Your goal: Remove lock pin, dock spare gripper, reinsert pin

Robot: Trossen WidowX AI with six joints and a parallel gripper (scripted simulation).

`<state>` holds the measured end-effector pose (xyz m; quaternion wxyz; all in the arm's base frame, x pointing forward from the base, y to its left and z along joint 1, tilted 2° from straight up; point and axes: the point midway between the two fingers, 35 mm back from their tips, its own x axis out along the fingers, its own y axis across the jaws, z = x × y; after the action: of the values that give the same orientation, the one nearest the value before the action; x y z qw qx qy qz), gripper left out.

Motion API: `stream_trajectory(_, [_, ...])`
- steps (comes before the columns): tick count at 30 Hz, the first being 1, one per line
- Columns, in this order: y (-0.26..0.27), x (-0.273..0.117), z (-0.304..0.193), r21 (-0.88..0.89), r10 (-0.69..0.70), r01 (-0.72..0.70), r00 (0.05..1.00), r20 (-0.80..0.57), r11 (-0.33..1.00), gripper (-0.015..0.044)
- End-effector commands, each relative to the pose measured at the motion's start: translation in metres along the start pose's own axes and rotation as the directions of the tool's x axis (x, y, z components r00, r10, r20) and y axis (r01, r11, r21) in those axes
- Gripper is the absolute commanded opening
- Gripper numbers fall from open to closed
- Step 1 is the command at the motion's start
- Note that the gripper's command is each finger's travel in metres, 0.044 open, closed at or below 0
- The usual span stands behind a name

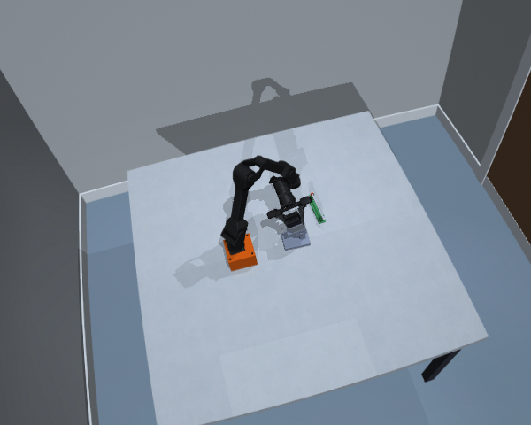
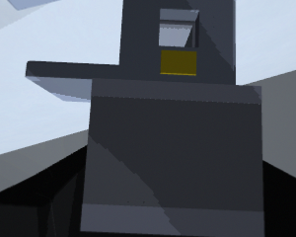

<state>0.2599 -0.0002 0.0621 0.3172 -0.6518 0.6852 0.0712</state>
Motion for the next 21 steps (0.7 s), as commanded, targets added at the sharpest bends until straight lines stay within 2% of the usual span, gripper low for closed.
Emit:
stream_trajectory(1, [0.000,0.000,0.000,0.002,0.000,0.000,1.000,0.001,1.000,0.0341])
stream_trajectory(5, [0.000,0.000,0.000,0.002,0.000,0.000,1.000,0.001,1.000,0.0440])
stream_trajectory(21, [0.000,-0.015,-0.028,-0.018,0.000,0.000,1.000,-0.010,1.000,0.0440])
